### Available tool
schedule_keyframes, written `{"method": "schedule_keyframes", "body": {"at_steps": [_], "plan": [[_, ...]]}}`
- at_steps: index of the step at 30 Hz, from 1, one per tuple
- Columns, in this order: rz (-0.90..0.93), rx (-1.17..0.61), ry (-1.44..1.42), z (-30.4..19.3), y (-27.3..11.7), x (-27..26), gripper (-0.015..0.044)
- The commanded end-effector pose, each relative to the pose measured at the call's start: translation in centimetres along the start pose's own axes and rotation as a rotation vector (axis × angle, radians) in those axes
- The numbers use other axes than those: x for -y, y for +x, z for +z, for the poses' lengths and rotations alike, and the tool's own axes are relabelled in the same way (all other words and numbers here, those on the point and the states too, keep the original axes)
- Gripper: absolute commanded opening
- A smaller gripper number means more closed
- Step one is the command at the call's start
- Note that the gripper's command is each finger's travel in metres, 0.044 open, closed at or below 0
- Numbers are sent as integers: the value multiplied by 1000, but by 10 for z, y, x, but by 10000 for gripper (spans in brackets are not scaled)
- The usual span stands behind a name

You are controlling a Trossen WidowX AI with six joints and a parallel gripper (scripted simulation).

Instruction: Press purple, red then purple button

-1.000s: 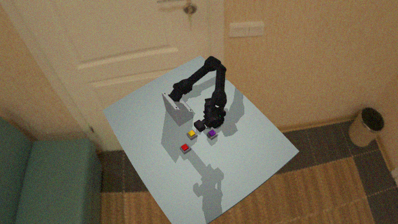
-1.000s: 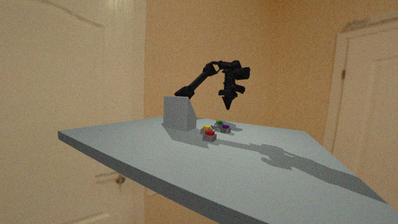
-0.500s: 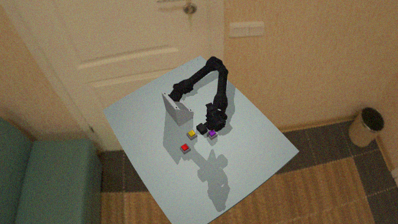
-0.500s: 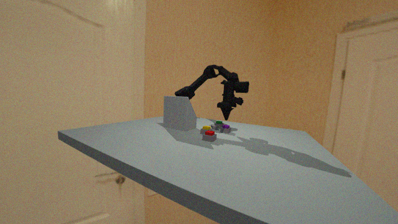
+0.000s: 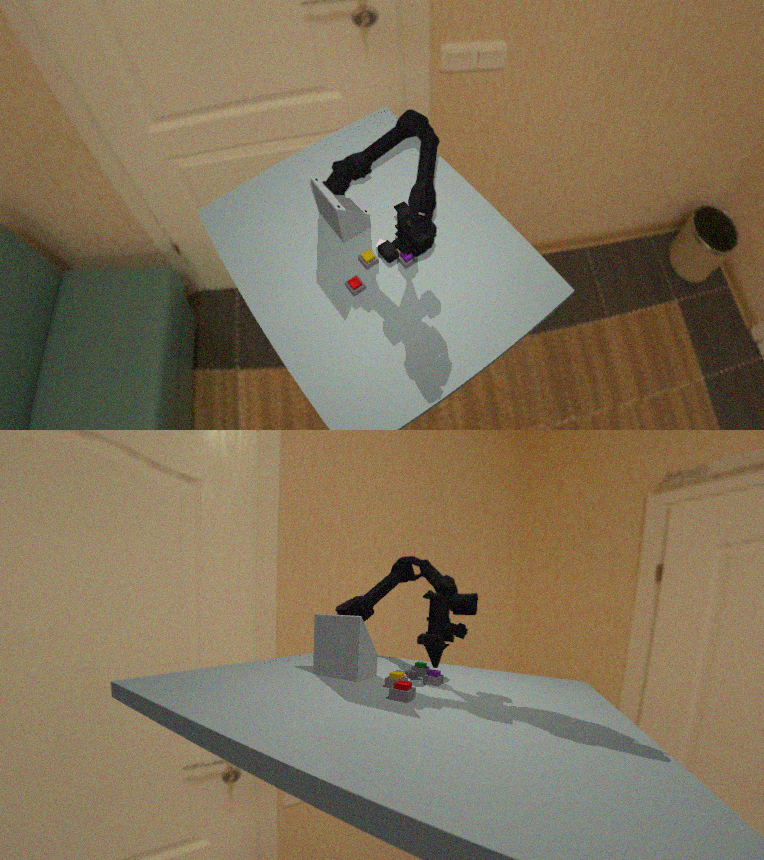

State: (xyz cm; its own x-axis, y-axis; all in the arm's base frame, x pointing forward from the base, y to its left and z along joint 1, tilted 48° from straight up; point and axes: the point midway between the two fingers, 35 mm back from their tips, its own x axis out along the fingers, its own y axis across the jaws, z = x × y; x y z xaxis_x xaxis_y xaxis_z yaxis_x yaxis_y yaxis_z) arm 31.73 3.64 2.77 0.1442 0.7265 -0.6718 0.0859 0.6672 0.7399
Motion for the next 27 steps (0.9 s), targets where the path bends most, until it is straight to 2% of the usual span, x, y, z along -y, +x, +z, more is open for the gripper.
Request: {"method": "schedule_keyframes", "body": {"at_steps": [1,27], "plan": [[7,-11,14,-3,10,1,20],[8,-11,14,-4,17,1,20]]}}
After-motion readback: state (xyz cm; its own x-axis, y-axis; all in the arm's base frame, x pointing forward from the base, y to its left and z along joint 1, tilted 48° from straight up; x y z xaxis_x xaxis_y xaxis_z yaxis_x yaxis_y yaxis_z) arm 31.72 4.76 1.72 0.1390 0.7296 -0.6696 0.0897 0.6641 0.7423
